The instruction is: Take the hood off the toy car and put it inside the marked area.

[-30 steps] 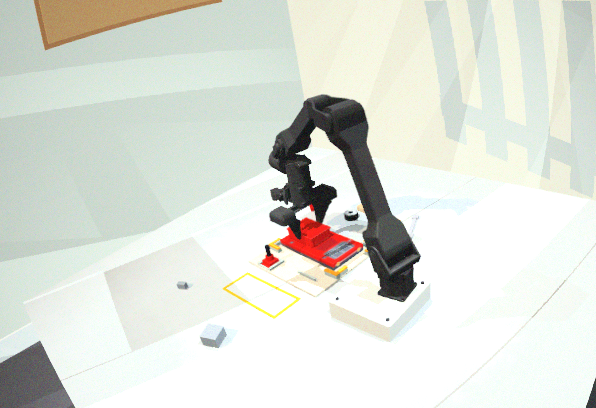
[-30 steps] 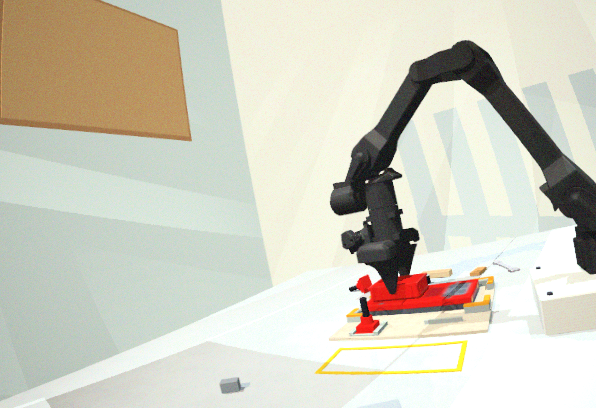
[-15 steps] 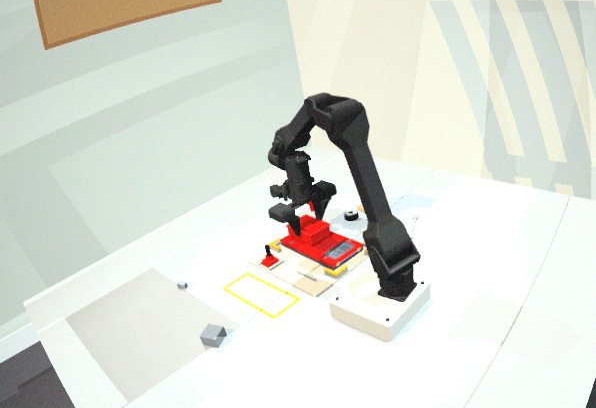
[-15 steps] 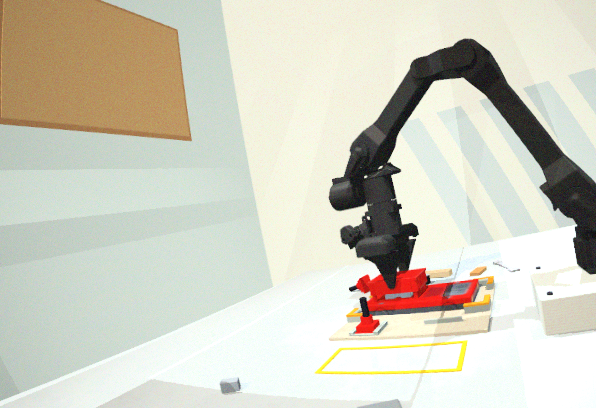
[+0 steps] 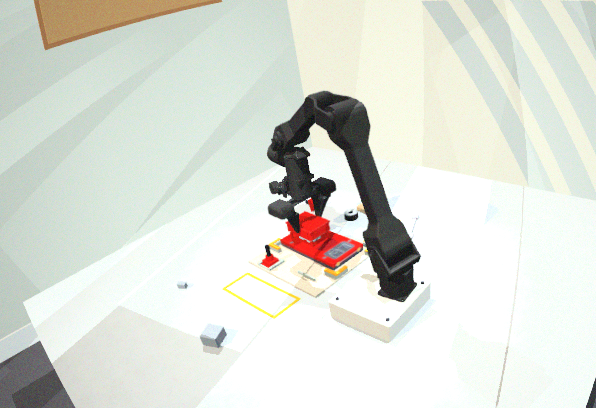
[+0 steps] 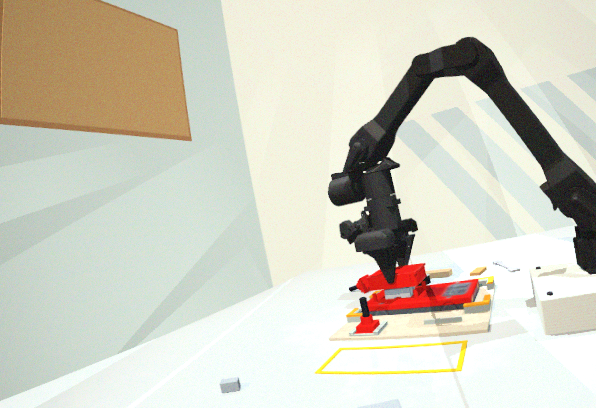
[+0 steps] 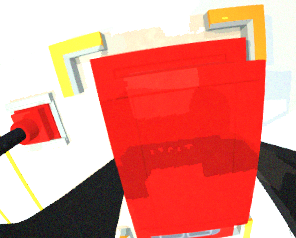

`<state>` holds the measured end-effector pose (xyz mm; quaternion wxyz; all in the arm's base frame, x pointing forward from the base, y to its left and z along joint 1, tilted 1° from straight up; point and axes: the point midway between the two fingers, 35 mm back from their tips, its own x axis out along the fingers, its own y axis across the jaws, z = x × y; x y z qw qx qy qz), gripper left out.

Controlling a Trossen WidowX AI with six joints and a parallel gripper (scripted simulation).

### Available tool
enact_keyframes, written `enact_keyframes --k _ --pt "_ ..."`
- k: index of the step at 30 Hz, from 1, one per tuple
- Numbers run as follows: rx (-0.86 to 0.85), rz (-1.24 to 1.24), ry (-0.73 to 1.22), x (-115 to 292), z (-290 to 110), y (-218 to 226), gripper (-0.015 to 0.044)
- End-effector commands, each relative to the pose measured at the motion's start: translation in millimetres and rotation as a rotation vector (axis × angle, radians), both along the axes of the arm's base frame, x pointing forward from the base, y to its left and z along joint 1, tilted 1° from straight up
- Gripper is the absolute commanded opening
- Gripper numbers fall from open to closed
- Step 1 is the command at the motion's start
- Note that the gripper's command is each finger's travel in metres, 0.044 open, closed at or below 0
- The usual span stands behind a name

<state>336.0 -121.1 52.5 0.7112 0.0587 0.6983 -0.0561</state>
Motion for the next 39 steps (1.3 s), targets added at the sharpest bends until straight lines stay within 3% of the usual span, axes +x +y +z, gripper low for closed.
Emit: enact_keyframes --k 1,13,18,39 --pt "-0.002 0.001 -0.004 0.9 4.7 -0.5 0.0000" --pt "-0.002 0.001 -0.004 -0.1 46.5 -0.5 0.0000" --pt "0.001 0.005 0.000 0.3 40.5 3.1 0.0000" --pt "0.016 0.066 -0.006 6.9 46.6 89.6 0.0000"
